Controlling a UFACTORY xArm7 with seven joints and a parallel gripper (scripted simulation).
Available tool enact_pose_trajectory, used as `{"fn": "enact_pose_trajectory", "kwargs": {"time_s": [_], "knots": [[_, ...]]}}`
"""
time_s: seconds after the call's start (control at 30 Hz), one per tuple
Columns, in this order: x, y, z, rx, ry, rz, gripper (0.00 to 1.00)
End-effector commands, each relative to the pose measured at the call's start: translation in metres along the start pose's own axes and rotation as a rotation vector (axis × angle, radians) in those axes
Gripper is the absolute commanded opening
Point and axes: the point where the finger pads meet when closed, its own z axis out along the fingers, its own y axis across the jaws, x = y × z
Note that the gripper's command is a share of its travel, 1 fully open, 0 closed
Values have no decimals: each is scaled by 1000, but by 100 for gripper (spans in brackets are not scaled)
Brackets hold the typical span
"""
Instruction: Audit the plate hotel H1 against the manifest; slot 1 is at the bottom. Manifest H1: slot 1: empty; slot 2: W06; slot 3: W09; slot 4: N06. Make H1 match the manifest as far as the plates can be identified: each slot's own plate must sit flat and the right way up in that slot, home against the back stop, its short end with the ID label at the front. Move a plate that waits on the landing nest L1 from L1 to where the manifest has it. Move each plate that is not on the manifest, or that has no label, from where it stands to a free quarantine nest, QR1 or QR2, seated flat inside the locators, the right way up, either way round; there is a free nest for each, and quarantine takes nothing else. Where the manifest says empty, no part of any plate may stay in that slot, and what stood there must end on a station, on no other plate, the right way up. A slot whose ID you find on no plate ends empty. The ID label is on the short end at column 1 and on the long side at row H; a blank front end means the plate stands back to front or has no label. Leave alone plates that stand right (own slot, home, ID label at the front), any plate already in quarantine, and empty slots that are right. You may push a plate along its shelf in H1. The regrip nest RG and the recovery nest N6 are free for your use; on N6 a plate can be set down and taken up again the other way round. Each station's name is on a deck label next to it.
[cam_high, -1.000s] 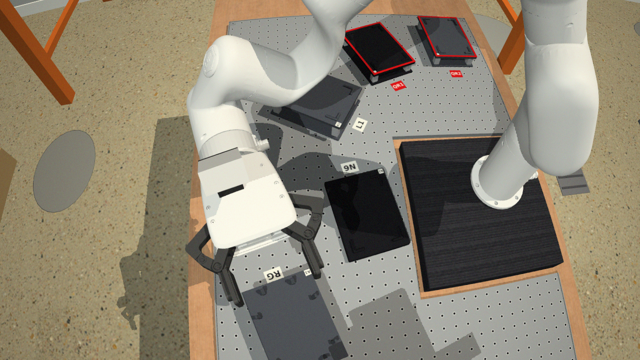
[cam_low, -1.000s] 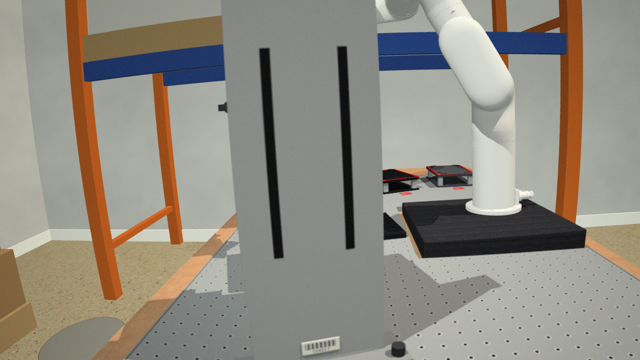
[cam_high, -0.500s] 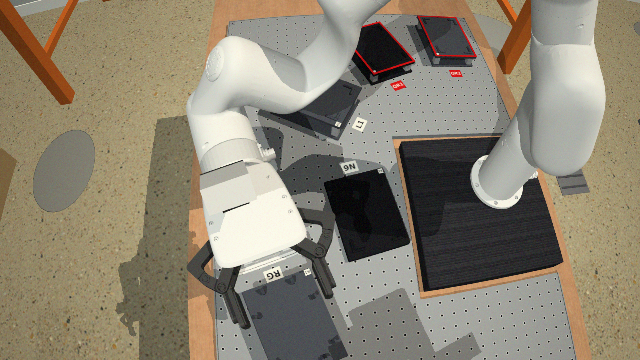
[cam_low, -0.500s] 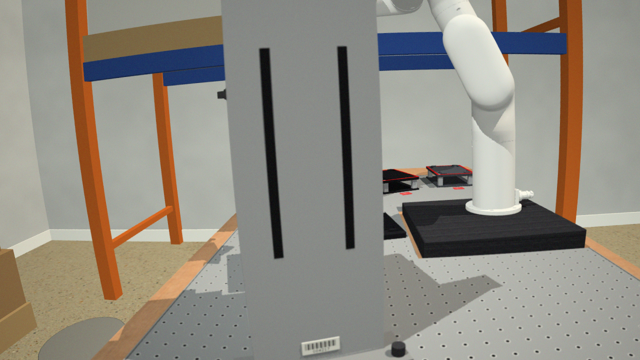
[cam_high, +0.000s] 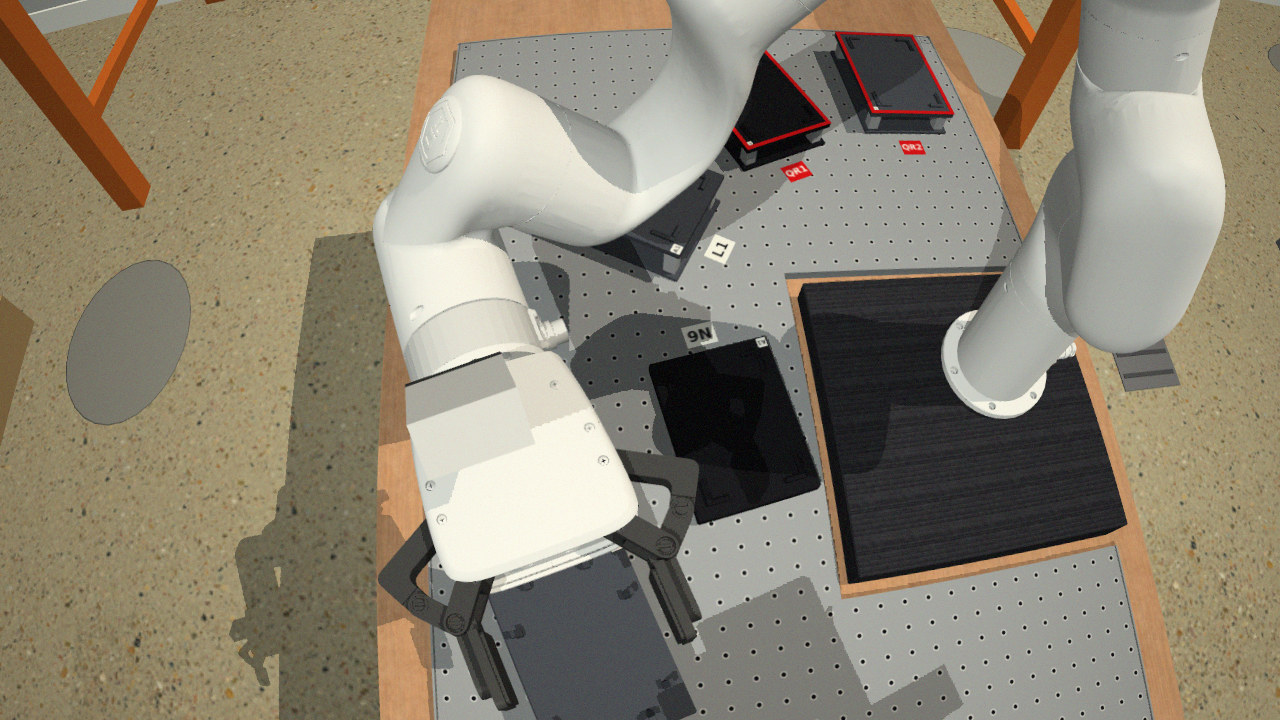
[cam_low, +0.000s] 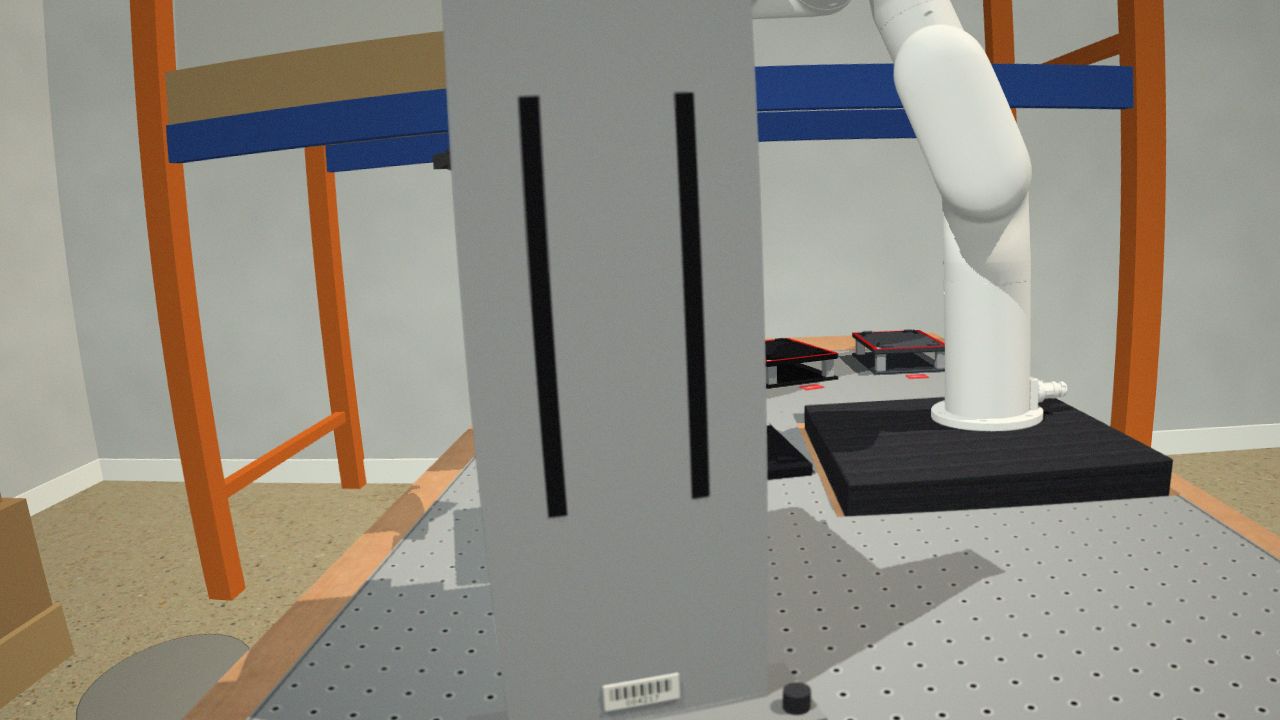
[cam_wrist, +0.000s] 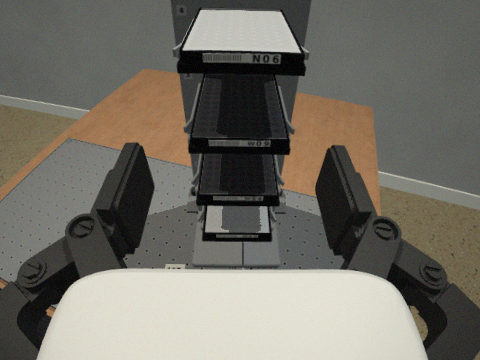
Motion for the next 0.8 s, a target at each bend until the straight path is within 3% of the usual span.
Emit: {"fn": "enact_pose_trajectory", "kwargs": {"time_s": [0.0,0.77], "knots": [[7,1,7,-1,-1,-3,100],[40,0,52,-1,-1,-3,100]]}}
